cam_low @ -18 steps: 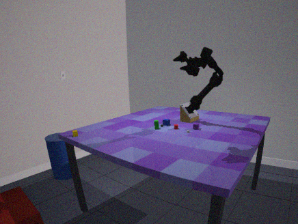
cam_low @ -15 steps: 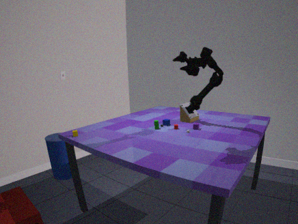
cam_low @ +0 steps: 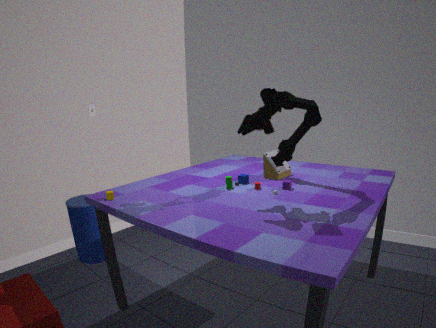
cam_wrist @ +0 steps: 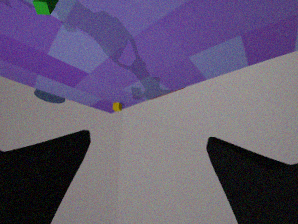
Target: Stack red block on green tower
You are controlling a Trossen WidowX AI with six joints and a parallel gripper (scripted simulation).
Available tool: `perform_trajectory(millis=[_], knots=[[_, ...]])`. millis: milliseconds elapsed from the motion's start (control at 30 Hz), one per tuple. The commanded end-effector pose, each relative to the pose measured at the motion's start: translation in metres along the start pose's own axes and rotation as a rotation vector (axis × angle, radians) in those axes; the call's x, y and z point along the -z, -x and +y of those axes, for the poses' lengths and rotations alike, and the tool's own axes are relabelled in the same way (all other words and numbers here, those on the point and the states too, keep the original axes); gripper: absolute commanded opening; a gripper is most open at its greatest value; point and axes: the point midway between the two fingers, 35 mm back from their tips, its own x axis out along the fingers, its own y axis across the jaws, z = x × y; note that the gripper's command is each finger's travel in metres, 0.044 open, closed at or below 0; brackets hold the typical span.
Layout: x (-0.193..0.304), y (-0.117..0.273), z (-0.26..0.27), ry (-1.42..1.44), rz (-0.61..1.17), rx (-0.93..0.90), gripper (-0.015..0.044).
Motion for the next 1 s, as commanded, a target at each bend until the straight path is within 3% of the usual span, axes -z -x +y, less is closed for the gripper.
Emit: perform_trajectory(millis=[0, 300, 667, 967], knots=[[-0.032, -0.024, 0.031, -0.253, -0.156, -0.074, 0.044], [-0.105, -0.053, 0.094, -0.851, -0.435, -0.337, 0.044], [-0.188, -0.05, 0.155, -1.592, -0.631, -0.818, 0.044], [-0.194, -0.046, 0.158, -1.634, -0.637, -0.851, 0.044]])
